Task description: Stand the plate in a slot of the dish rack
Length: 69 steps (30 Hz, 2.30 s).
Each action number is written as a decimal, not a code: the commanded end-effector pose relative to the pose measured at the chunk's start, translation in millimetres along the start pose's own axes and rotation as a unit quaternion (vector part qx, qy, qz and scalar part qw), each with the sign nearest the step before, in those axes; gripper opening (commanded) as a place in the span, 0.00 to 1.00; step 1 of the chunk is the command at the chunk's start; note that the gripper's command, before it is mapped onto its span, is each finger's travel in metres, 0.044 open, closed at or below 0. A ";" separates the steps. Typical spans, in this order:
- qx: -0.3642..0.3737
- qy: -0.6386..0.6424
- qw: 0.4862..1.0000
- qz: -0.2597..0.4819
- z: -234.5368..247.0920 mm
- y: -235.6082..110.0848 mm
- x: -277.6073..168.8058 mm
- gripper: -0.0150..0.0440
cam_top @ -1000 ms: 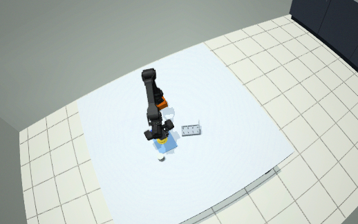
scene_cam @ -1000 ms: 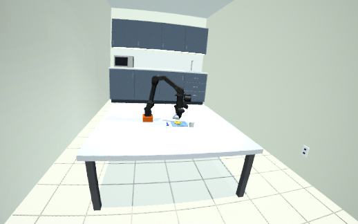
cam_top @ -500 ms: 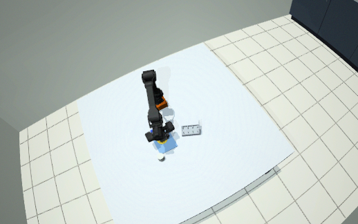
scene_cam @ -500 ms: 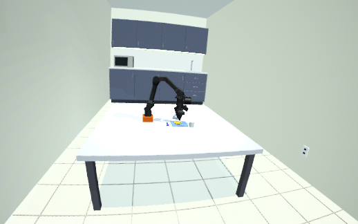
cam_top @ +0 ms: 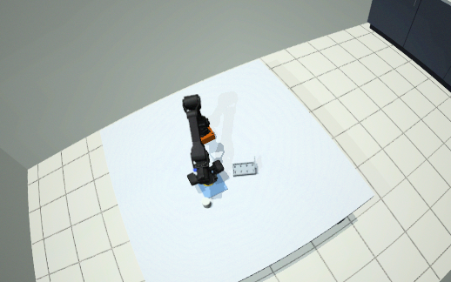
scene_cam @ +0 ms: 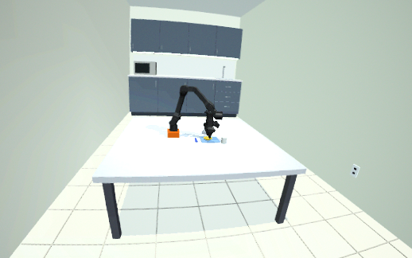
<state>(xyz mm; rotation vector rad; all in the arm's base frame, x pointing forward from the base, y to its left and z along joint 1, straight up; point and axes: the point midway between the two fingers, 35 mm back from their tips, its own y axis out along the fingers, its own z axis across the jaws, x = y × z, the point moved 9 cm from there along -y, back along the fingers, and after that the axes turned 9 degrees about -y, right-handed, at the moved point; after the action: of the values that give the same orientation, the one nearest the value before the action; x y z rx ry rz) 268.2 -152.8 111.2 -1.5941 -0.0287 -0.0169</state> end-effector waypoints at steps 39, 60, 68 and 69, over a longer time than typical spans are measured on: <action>0.004 -0.001 1.000 0.001 -4.7 -15.1 4.7 0.37; 0.003 -0.001 1.000 0.000 -9.9 -108.8 12.2 0.25; 0.003 -0.001 1.000 0.000 -10.2 -139.4 11.9 0.25; 0.003 -0.001 1.000 0.000 -10.1 -143.2 11.7 0.25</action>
<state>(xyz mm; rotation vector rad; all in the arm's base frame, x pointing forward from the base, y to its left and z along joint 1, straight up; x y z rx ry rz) 276.5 -159.8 243.0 -1.5851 -0.0201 -0.0123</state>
